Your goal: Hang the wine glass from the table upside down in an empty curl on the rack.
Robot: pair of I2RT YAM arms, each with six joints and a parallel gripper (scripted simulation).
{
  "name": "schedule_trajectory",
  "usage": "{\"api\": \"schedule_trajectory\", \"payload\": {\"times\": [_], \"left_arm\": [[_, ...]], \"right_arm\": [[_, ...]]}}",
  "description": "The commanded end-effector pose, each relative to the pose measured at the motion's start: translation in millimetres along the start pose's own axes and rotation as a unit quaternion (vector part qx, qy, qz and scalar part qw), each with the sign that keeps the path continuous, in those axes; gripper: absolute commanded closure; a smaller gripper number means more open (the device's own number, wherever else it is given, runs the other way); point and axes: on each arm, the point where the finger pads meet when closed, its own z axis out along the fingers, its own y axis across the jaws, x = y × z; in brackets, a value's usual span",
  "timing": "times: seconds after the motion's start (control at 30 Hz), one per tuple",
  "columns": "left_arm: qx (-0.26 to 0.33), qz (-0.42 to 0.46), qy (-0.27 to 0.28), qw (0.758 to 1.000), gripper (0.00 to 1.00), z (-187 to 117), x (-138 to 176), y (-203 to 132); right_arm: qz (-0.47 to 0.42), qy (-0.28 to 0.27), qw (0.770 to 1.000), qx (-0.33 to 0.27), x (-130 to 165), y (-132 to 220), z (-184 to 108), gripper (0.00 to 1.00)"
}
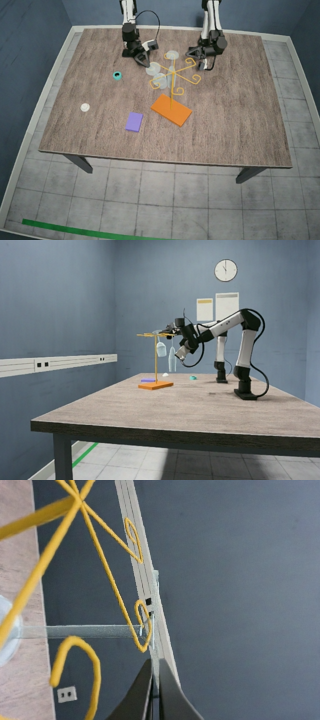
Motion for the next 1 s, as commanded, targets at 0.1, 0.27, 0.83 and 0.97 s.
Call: {"api": "schedule_trajectory", "payload": {"times": [0.1, 0.27, 0.83, 0.97], "left_arm": [[0.002, 0.019, 0.002, 1.0, 0.82, -1.9, 6.8, -8.5], [0.002, 0.019, 0.002, 1.0, 0.82, -1.9, 6.8, -8.5], [0.002, 0.019, 0.002, 1.0, 0.82, -1.9, 6.8, -8.5], [0.002, 0.019, 0.002, 1.0, 0.82, -1.9, 6.8, -8.5]], "right_arm": [[-0.042, -0.032, 0.998, 0.03, -27.7, -16.0, -6.7, 1.0], [-0.045, -0.025, 0.998, 0.035, -23.8, -20.0, -6.3, 1.0], [-0.166, -0.046, 0.983, 0.061, -43.0, -16.2, -14.8, 1.0], [-0.182, -0.056, 0.98, 0.062, -53.6, -11.4, -18.4, 1.0]]}}
